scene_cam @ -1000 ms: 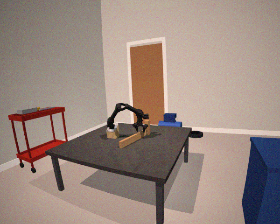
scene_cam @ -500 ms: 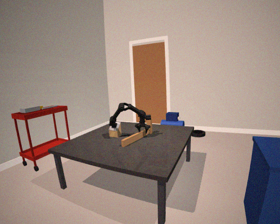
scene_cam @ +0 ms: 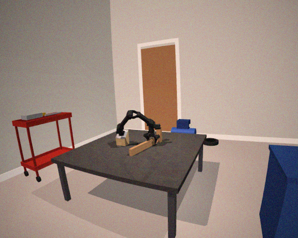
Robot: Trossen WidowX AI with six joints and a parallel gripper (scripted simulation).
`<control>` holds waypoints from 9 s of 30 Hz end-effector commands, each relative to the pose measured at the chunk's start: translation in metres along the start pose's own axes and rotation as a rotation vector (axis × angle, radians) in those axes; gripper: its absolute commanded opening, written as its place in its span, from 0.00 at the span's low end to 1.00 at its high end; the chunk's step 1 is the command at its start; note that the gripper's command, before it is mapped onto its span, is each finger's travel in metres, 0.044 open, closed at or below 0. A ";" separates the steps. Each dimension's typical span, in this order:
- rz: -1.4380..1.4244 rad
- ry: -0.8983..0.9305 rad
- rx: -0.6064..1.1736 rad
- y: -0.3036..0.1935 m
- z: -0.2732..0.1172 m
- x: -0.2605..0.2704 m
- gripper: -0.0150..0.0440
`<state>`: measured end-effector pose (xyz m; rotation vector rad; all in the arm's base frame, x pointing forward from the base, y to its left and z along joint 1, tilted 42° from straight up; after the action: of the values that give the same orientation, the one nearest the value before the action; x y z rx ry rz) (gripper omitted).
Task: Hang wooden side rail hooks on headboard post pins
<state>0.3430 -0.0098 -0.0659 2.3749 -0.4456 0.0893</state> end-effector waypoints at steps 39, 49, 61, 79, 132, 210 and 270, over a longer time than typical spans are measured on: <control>-0.126 0.002 -0.004 -0.001 0.001 0.008 0.25; -0.213 0.002 -0.004 -0.002 0.001 0.014 0.25; -0.267 0.002 -0.004 -0.003 0.001 0.020 0.25; -0.267 0.002 -0.004 -0.005 0.001 0.028 0.25; -0.267 0.003 -0.004 -0.008 -0.002 0.031 0.25; -0.267 0.002 -0.004 -0.008 -0.015 0.031 0.25; -0.267 0.002 -0.003 -0.008 -0.025 0.031 0.25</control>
<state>0.3736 -0.0040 -0.0513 2.4032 -0.1445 -0.0502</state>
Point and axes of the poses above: the point midway between the two fingers, 35 mm back from their tips, its own z axis out along the fingers, its own x axis across the jaws, y = z × x, the point moved 4 cm from there along -z, back along the fingers, and after that the axes turned 2 degrees about z, right-handed, at the moved point
